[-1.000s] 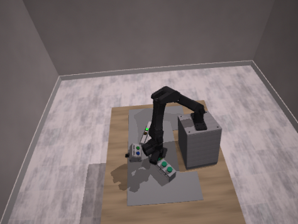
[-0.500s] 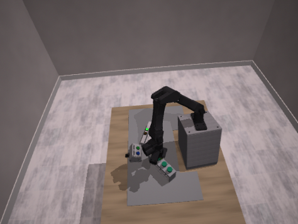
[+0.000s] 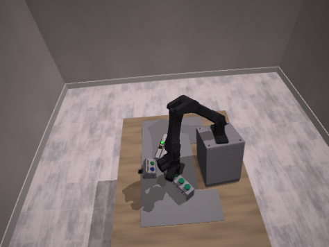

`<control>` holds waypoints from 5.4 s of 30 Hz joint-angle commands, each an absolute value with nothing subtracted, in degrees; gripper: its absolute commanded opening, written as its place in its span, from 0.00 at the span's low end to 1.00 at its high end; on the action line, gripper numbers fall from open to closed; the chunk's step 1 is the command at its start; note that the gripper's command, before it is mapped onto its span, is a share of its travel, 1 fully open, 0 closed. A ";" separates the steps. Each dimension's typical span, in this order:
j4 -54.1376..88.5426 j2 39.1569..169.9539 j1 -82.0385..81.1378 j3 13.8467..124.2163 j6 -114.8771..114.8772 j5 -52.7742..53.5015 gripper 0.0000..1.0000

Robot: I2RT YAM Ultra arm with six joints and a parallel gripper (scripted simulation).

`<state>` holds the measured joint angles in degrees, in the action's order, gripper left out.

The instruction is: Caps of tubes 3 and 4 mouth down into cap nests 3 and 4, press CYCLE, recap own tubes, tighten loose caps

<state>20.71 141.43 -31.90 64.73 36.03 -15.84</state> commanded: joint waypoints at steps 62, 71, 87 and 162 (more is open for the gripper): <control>18.94 142.45 -31.66 64.73 36.73 -15.87 0.49; 18.67 142.72 -31.58 64.76 29.94 -15.88 0.49; 17.64 143.80 -31.29 64.88 22.12 -15.92 0.49; 17.67 143.94 -31.27 65.05 -2.24 -15.93 0.49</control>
